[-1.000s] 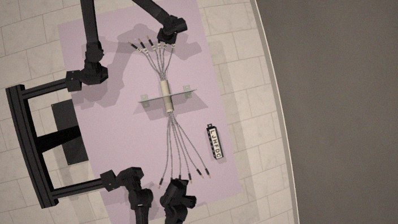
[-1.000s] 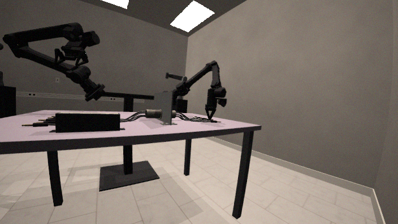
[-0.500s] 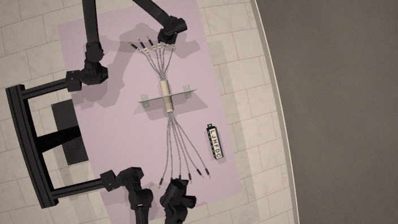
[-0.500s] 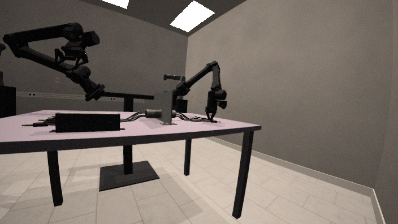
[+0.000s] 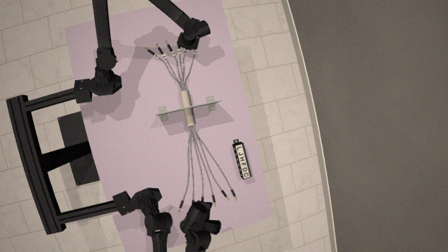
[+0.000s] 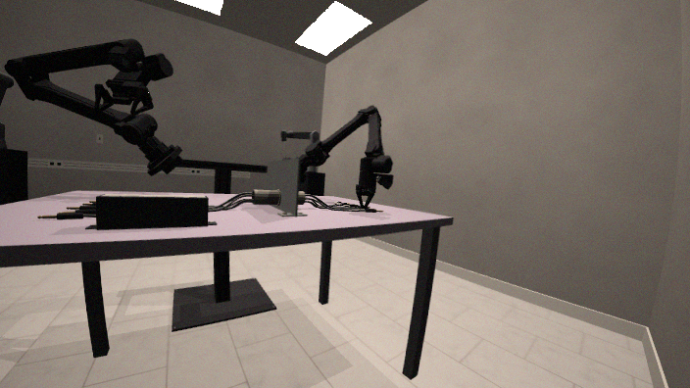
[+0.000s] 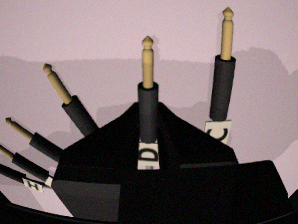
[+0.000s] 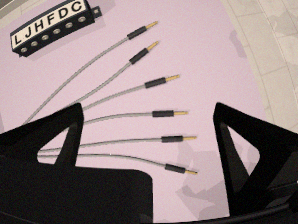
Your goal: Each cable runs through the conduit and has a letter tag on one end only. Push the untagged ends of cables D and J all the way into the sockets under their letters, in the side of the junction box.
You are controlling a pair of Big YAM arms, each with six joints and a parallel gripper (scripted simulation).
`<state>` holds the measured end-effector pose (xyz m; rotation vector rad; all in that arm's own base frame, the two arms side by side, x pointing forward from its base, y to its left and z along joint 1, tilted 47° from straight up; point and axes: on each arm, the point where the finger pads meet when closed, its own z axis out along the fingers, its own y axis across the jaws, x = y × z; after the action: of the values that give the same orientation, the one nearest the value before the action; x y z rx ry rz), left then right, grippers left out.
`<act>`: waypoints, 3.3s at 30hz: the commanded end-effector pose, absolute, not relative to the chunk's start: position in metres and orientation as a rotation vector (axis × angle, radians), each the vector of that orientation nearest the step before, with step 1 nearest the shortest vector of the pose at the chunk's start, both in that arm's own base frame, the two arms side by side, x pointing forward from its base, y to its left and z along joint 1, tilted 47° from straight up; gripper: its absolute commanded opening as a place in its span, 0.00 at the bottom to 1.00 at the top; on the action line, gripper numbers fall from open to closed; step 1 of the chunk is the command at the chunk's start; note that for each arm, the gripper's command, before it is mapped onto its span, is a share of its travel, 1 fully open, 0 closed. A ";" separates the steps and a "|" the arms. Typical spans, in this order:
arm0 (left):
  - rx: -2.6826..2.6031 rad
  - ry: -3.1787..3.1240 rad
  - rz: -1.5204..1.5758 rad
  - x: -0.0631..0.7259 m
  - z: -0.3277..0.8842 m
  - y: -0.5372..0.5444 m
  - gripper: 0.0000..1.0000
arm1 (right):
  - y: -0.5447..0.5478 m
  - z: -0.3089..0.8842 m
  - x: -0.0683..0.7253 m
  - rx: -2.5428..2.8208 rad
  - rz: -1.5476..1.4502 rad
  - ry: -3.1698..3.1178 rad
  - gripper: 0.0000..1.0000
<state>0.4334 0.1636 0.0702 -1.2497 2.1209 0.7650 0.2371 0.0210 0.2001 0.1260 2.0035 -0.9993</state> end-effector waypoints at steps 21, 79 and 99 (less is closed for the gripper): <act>-1.251 2.085 0.745 0.441 0.090 0.172 0.06 | 0.026 0.207 0.242 0.134 -0.981 1.998 1.00; -1.249 2.109 0.762 0.429 0.137 0.226 0.06 | 0.026 0.207 0.242 0.134 -0.981 1.998 1.00; -1.222 2.064 0.711 0.439 0.165 0.211 0.35 | 0.026 0.207 0.242 0.134 -0.981 1.998 1.00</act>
<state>0.4268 0.2177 0.1410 -1.2476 2.0888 0.7392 0.2371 0.0210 0.2001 0.1260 2.0035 -0.9993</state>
